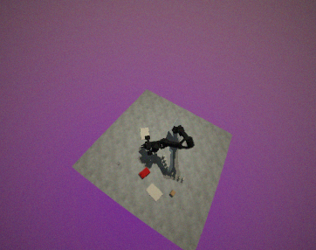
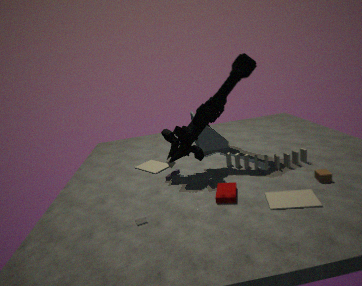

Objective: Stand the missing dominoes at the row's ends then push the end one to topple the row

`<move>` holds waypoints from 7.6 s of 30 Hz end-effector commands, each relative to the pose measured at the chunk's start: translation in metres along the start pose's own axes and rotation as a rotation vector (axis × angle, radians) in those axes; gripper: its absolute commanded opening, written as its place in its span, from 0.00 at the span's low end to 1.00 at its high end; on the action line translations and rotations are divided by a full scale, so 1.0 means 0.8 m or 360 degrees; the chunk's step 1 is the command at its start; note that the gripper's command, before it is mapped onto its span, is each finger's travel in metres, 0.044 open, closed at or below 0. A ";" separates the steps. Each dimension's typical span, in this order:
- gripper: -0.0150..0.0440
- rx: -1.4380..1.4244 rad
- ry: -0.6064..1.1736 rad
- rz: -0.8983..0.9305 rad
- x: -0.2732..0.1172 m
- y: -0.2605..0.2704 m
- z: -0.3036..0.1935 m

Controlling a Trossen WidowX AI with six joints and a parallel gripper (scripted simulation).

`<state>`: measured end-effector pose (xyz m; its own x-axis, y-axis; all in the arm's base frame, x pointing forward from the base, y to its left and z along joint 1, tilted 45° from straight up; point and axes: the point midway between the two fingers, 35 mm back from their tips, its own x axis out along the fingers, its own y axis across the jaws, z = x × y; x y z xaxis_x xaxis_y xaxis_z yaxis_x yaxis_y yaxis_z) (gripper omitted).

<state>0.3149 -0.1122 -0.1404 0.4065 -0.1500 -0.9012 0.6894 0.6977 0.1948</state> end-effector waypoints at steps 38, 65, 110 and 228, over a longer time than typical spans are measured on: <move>0.30 0.0556 -0.1001 0.0281 -0.139 0.006 0.005; 0.30 0.0566 -0.0975 0.0262 -0.107 0.031 -0.024; 0.83 0.0549 -0.1020 0.0256 -0.057 0.061 -0.095; 0.69 -0.2068 0.0619 0.1576 -0.036 0.059 -0.057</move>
<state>0.3094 -0.0447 -0.1212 0.0544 0.6989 -0.7132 -0.7288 0.5160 0.4501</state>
